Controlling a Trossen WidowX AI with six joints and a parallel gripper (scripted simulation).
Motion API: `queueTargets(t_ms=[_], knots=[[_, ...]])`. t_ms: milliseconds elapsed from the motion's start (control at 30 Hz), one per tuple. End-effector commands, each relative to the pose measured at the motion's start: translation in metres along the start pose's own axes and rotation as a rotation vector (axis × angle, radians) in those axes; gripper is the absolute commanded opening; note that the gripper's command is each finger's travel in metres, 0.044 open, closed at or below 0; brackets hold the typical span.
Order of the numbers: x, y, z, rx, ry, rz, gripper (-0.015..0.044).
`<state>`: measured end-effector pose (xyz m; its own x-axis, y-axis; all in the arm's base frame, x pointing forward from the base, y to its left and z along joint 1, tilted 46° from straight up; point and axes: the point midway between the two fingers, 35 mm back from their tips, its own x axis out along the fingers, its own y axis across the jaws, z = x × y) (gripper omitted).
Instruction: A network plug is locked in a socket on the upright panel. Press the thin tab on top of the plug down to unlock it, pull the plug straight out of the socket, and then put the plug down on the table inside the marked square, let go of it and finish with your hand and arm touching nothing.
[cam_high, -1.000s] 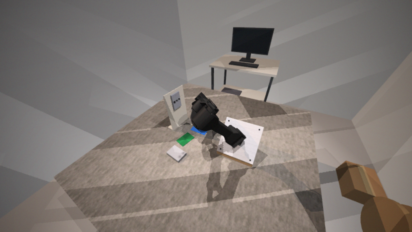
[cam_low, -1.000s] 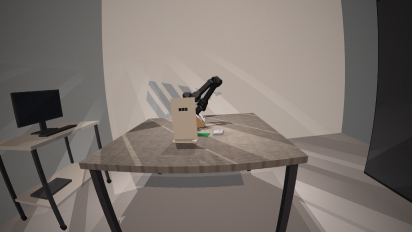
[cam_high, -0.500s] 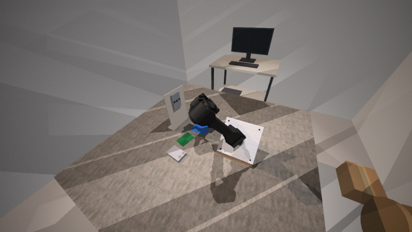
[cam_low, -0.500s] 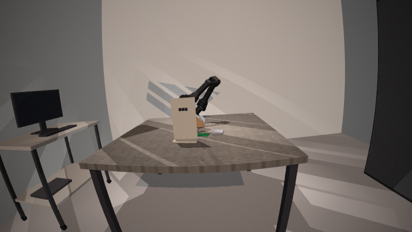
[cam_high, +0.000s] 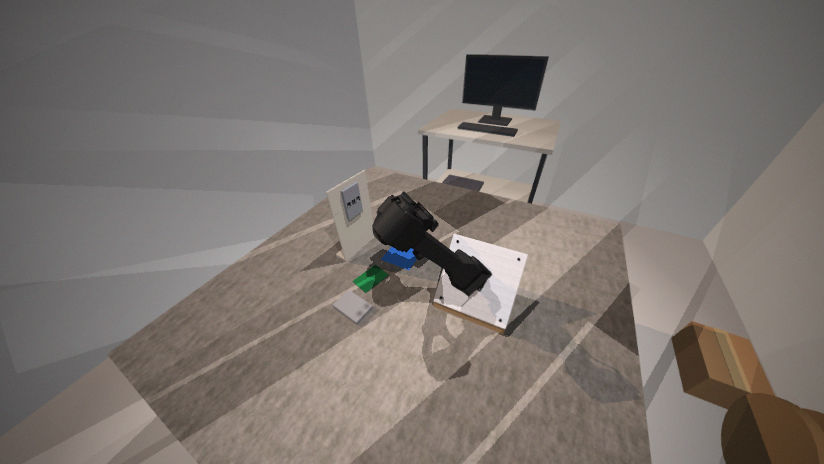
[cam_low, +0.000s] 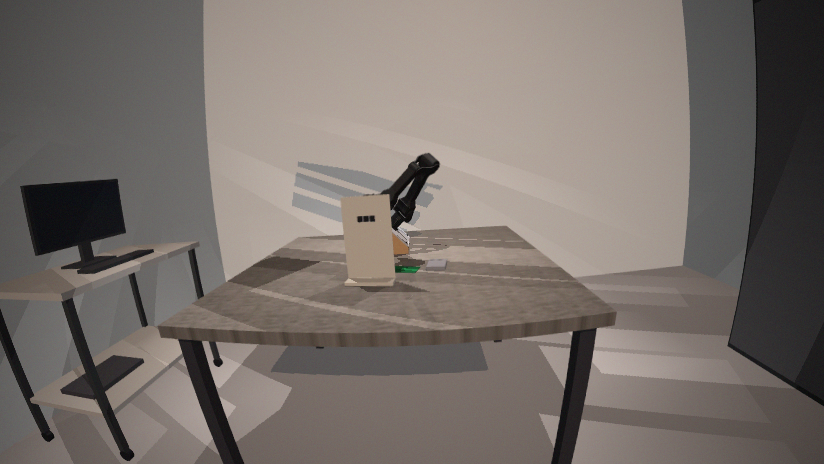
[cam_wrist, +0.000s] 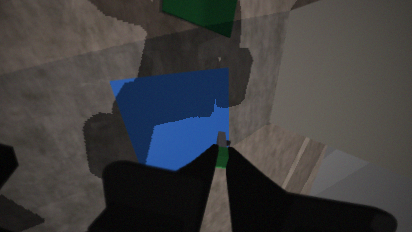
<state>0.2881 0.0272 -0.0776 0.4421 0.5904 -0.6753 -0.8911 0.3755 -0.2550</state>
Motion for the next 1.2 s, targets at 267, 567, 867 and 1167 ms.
queueTargets(t_ms=[267,567,867,1167], knots=[[0.012,0.011,-0.001,0.012,0.005,0.005,0.0000],[0.021,0.018,-0.001,0.013,0.004,0.004,0.0000],[0.028,0.025,0.000,0.015,0.002,0.003,0.0000],[0.030,0.026,0.002,0.015,0.002,0.003,0.0000]])
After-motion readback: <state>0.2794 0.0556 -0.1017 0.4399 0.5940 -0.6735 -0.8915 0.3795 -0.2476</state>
